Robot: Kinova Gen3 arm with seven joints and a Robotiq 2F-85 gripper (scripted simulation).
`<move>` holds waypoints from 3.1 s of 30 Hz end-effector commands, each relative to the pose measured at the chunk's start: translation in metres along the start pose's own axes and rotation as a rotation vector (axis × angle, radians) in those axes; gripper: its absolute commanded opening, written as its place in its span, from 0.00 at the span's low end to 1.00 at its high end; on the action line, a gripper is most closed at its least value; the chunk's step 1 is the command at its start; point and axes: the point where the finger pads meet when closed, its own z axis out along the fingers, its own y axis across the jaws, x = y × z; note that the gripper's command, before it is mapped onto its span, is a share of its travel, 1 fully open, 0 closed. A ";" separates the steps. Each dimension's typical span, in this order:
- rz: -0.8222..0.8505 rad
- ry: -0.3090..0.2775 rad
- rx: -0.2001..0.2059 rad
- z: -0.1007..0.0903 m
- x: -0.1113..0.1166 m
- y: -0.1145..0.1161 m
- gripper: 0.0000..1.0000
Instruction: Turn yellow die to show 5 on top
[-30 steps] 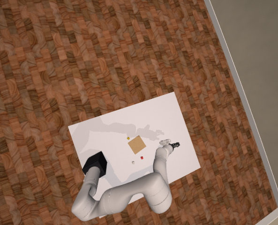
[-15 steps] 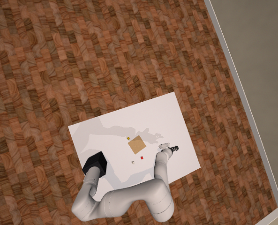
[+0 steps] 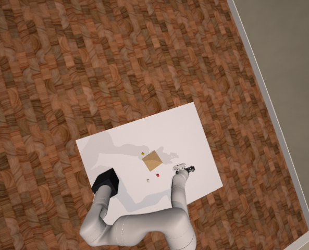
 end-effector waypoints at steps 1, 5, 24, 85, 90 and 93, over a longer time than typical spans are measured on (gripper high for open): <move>0.013 -0.006 0.000 -0.002 -0.010 0.000 1.00; 0.013 -0.006 0.000 -0.002 -0.010 0.000 1.00; 0.007 0.015 0.087 -0.015 -0.032 -0.044 1.00; 0.043 0.191 0.554 -0.153 -0.086 -0.285 1.00; 0.042 0.191 0.554 -0.152 -0.086 -0.286 1.00; 0.042 0.191 0.554 -0.150 -0.085 -0.287 1.00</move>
